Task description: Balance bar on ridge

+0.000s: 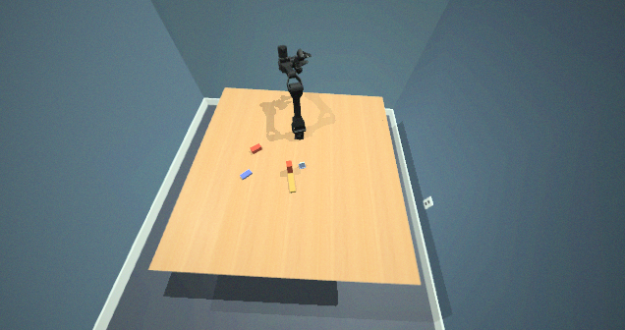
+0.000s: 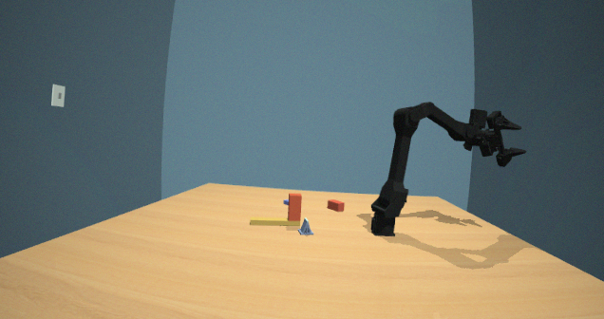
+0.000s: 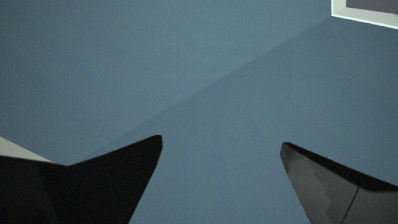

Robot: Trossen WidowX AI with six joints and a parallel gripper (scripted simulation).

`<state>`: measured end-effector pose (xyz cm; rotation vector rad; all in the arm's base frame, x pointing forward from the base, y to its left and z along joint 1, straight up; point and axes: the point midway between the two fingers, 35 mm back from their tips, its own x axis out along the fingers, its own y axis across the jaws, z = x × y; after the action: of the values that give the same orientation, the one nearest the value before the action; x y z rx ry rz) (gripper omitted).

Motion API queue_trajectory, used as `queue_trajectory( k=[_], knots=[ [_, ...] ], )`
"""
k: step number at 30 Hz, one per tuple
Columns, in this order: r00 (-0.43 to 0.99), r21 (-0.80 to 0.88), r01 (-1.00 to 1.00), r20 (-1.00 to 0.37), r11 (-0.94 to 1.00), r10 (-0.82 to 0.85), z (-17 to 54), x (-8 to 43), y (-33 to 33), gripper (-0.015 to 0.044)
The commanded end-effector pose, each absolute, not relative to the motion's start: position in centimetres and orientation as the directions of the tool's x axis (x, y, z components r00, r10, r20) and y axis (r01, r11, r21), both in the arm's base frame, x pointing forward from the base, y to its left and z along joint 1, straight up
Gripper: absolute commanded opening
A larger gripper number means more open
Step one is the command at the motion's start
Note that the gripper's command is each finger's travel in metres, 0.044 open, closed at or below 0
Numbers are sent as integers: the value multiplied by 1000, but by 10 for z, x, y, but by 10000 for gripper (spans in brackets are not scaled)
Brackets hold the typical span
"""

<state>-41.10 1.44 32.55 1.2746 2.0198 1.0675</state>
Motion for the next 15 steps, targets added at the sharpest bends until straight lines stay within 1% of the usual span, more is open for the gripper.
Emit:
queue_trajectory(
  k=[1,3,4,10,15],
  knots=[
    [-425,834,493,-17,247,905,325,-411,14,374],
    [-446,853,459,-20,248,895,323,-412,9,321],
    [-462,866,433,-23,249,886,321,-412,6,315],
    [-573,926,286,-41,246,819,317,-417,-31,315],
    [-624,953,204,-50,225,780,321,-419,-48,315]
  ],
)
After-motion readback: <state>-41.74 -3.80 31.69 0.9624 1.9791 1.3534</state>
